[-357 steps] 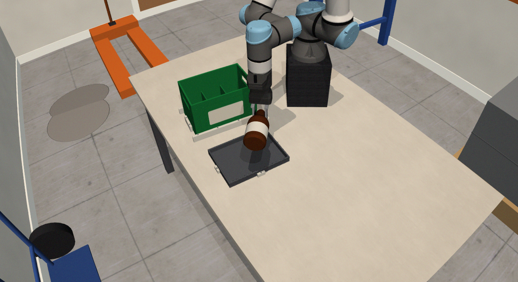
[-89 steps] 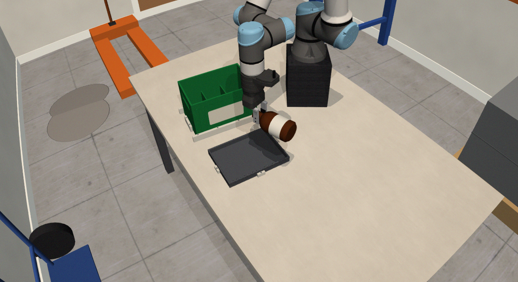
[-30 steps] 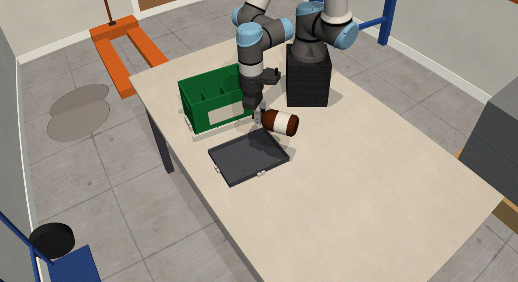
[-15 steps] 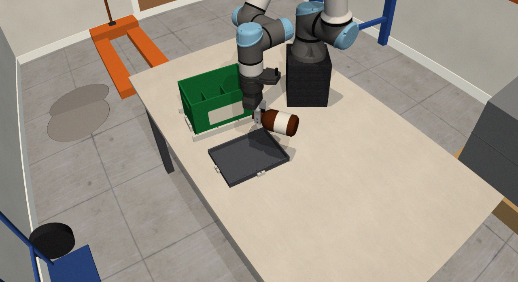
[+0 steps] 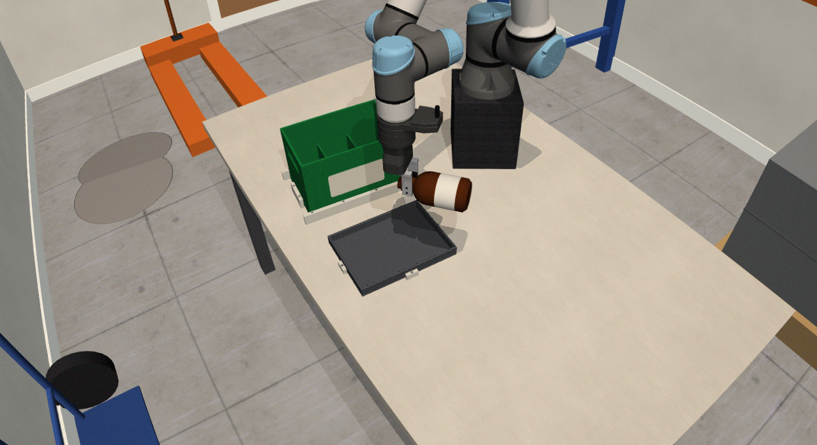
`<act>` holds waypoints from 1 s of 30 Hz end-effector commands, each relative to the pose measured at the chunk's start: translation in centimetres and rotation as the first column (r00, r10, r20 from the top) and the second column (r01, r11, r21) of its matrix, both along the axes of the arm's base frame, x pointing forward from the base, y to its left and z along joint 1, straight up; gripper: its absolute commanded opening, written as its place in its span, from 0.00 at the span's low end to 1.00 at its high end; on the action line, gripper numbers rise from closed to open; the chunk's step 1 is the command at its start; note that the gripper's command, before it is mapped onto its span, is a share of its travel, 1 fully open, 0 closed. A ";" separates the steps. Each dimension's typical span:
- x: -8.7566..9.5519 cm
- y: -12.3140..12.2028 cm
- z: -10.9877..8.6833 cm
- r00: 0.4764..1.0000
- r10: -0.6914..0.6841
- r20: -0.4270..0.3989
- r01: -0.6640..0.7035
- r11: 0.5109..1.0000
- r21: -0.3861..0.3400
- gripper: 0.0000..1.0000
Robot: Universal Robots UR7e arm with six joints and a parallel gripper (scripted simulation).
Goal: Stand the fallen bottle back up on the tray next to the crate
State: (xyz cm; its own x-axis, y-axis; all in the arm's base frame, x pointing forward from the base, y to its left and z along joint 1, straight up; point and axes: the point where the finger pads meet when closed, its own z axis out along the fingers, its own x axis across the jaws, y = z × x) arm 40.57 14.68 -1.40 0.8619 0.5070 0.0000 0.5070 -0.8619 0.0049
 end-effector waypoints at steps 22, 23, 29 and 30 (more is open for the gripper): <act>0.1 0.0 0.0 0.987 0.164 0.001 -0.164 0.987 0.000 0.00; 0.1 0.0 0.0 0.987 0.164 0.001 -0.164 0.987 0.000 0.00; 0.1 0.0 0.0 0.987 0.164 0.001 -0.164 0.987 0.000 0.00; 0.1 0.0 0.0 0.987 0.164 0.001 -0.164 0.987 0.000 0.00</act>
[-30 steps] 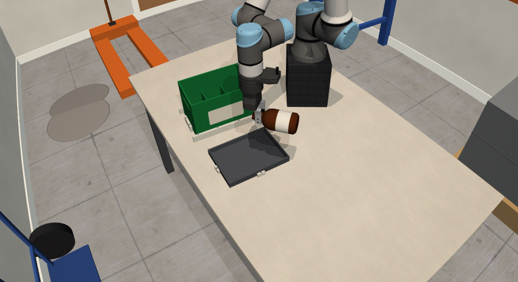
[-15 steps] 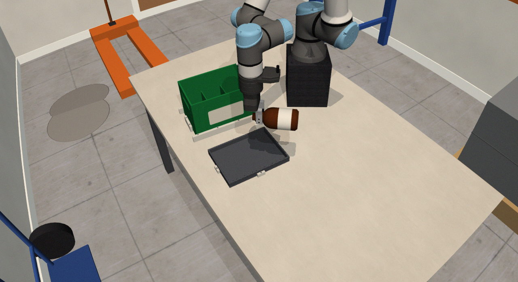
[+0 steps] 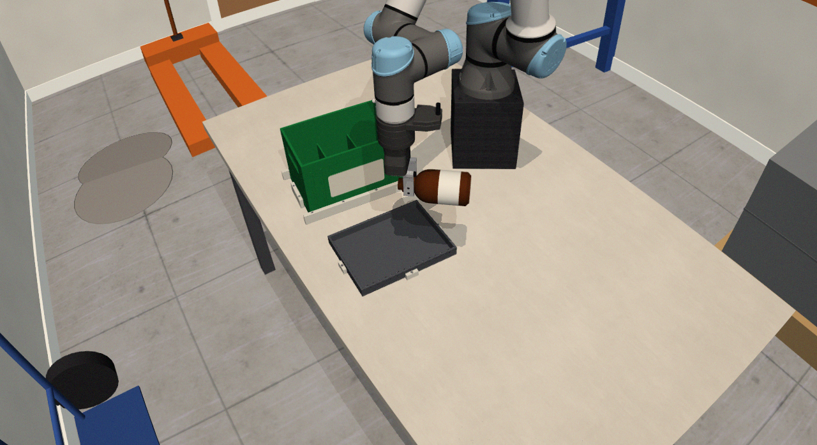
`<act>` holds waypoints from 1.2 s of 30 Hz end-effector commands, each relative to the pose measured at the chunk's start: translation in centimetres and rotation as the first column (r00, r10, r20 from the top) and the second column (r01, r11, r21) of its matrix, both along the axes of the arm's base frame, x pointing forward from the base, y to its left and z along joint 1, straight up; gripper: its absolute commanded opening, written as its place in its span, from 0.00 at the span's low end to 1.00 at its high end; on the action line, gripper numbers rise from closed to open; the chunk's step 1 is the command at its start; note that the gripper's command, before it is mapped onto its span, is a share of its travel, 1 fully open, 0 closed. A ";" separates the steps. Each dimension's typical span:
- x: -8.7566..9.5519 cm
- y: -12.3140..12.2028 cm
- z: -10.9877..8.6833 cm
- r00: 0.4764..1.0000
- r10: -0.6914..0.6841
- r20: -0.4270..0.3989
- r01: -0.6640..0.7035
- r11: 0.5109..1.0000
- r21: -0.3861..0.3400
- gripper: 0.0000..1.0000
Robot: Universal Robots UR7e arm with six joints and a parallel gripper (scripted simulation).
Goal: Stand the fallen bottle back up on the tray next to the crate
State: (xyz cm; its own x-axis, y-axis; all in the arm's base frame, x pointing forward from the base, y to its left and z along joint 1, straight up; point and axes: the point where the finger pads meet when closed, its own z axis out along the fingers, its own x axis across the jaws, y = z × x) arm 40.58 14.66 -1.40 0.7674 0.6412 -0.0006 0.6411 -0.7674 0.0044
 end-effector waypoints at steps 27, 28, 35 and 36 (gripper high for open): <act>0.0 0.0 0.0 1.000 0.000 0.004 0.000 1.000 -0.004 0.00; 0.0 0.0 0.0 1.000 0.000 0.006 0.000 1.000 -0.006 0.00; 0.0 0.0 0.0 1.000 0.001 0.017 -0.001 1.000 -0.021 0.00; 0.0 0.0 0.0 1.000 0.001 0.020 -0.001 1.000 -0.025 0.00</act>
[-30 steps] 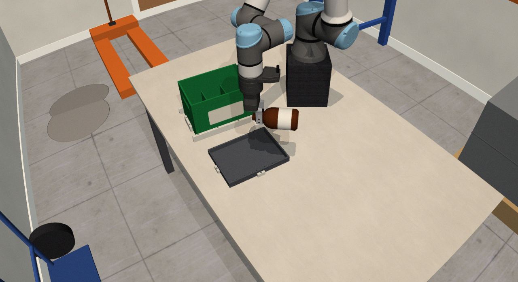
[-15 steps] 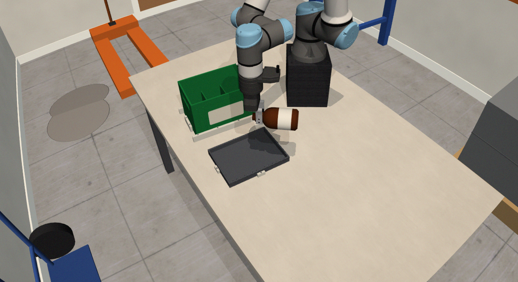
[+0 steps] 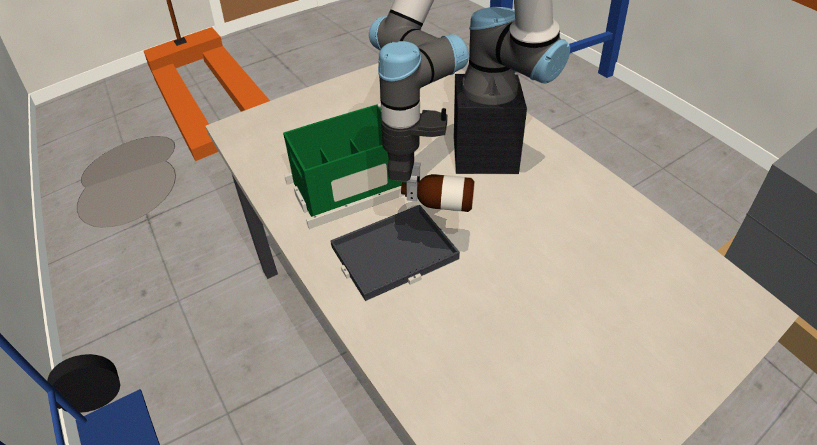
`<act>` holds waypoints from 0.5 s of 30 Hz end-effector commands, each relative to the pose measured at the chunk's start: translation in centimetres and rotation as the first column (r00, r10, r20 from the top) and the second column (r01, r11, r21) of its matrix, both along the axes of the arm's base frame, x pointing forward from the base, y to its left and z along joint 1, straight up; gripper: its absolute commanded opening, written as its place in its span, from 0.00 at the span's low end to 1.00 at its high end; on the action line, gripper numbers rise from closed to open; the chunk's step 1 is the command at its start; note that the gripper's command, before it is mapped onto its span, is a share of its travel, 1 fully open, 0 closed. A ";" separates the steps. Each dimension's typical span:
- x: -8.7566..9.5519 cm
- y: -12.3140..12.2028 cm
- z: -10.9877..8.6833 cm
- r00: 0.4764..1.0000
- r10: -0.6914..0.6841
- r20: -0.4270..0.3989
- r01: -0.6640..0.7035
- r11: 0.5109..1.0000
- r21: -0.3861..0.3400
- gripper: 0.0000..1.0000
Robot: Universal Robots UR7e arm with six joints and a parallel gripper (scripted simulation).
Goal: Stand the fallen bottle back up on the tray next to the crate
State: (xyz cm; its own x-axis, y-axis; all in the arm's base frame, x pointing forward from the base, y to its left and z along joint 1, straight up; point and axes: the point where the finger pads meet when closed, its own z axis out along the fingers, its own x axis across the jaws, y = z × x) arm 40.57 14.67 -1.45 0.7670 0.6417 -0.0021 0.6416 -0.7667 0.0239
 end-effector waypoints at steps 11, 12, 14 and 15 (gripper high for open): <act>0.0 0.0 0.0 0.998 0.003 0.055 0.001 0.998 -0.067 0.00; 0.0 0.0 0.0 0.998 0.003 0.059 0.001 0.997 -0.072 0.00; 0.0 0.0 0.0 0.998 0.003 0.064 0.002 0.997 -0.077 0.00; 0.0 0.0 0.0 0.998 0.003 0.064 0.002 0.997 -0.077 0.00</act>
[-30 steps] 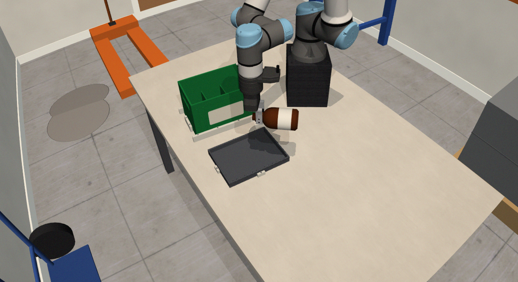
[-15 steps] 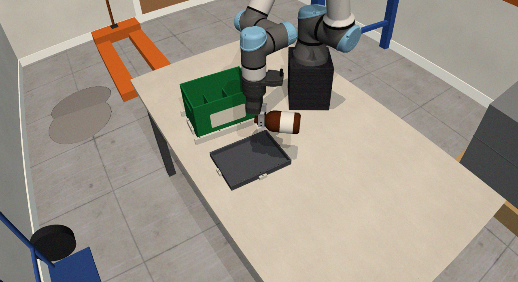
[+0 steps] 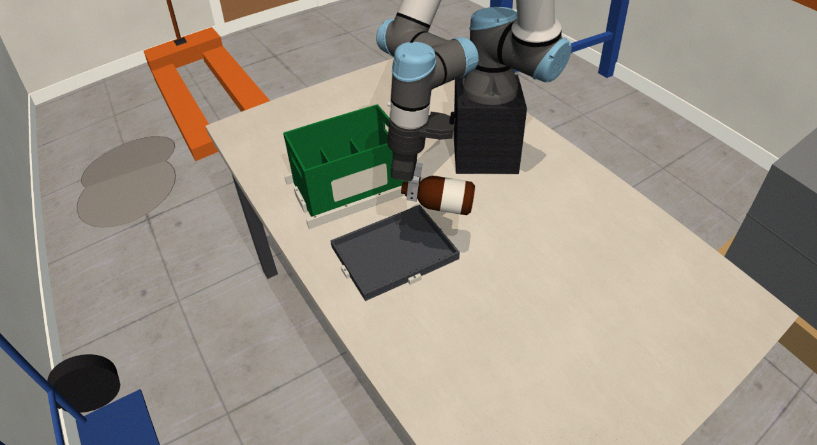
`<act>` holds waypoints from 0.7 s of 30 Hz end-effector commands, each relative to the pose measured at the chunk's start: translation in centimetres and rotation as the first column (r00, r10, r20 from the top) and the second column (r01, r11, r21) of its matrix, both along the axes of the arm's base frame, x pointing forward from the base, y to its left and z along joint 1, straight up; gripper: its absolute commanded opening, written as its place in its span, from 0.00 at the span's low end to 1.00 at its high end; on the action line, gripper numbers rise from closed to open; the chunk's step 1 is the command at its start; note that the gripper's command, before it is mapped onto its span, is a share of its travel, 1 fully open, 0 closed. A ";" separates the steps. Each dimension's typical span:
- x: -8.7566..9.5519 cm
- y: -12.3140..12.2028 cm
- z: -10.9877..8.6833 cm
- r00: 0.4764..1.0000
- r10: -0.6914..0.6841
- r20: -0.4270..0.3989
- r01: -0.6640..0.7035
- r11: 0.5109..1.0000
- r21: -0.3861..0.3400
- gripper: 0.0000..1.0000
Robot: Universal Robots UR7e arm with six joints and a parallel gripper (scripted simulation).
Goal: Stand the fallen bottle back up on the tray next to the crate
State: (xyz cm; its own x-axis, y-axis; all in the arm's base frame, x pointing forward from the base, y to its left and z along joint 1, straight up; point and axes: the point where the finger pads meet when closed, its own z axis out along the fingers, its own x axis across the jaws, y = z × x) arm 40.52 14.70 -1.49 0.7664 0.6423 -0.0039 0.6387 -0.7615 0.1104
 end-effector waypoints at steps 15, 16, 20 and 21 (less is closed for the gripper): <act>0.0 0.0 0.1 0.999 0.000 0.048 0.003 0.999 -0.050 0.00; 0.0 0.0 0.1 0.999 0.000 0.048 0.003 0.999 -0.050 0.00; 0.0 0.0 0.1 0.999 0.000 0.048 0.003 0.999 -0.050 0.00; 0.0 0.0 0.1 0.999 0.000 0.048 0.003 0.999 -0.050 0.00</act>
State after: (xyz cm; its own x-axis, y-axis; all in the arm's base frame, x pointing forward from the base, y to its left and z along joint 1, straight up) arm 40.52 14.74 -1.40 0.7674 0.6412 -0.0004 0.6311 -0.7552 0.1773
